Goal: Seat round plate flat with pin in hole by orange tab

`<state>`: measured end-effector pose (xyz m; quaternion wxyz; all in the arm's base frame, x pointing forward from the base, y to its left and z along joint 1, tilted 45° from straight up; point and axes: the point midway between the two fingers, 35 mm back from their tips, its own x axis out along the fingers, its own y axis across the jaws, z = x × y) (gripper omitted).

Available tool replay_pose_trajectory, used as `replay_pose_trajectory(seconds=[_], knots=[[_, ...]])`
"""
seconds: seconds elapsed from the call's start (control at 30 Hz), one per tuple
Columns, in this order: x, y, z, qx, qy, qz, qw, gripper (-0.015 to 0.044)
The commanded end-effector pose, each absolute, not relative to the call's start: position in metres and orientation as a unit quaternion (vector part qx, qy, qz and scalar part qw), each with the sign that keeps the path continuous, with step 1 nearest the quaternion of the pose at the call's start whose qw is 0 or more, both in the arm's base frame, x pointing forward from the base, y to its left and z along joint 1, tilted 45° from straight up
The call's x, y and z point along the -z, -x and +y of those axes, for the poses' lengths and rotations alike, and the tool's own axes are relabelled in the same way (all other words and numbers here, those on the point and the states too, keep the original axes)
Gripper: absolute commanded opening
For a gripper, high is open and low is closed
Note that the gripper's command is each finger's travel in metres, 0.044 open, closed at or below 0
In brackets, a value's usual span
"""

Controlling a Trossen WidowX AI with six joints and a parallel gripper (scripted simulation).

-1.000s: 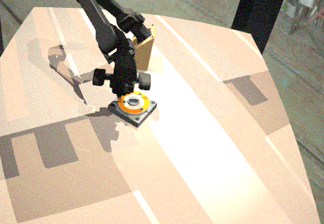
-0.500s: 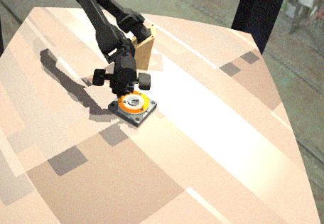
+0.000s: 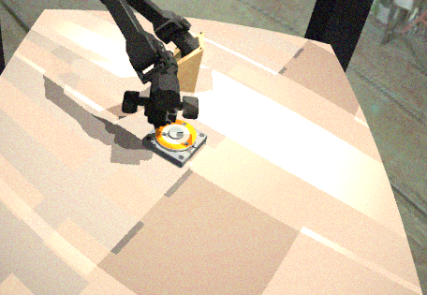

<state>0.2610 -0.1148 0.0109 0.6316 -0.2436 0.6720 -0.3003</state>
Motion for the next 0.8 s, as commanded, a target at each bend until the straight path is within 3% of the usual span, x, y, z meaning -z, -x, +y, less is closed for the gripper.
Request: replay_pose_trajectory(seconds=[0.0,0.77], knots=[[-0.0135,-0.2685,-0.1164,0.306,0.239,0.663,0.64,0.0],[-0.0128,-0.2764,-0.1163,0.306,0.239,0.662,0.641,0.0]])
